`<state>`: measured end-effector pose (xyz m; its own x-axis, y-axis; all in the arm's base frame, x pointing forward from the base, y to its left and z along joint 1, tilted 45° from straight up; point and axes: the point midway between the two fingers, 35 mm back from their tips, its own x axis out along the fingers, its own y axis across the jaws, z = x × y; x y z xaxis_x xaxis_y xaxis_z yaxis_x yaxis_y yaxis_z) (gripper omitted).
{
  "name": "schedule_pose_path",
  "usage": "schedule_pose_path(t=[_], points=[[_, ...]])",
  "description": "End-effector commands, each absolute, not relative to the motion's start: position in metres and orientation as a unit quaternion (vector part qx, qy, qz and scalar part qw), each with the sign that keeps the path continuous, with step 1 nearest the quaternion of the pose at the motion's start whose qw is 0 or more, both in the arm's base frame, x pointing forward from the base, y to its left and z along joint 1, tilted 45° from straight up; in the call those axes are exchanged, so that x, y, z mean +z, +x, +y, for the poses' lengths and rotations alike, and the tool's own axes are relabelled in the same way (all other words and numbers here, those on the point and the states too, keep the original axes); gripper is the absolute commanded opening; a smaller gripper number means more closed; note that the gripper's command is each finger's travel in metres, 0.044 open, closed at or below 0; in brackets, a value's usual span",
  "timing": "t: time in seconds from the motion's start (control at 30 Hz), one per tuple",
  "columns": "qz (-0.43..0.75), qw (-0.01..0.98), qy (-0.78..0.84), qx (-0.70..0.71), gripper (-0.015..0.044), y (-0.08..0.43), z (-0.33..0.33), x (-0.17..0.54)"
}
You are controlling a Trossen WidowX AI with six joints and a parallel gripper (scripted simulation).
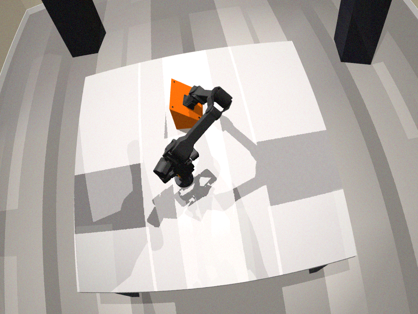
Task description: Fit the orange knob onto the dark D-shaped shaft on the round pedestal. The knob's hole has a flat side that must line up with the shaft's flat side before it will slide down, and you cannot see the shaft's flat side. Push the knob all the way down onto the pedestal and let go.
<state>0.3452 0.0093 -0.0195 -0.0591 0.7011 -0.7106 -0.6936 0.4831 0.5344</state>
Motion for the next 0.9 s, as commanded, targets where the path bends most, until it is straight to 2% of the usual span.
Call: schedule_pose_path(t=[0.0,0.87], points=[[0.518,0.687,0.002,0.510,0.0000,0.3461,0.0102,-0.0188],[0.461,0.684,-0.070,0.561,0.0000,0.3467,0.0100,-0.0170]])
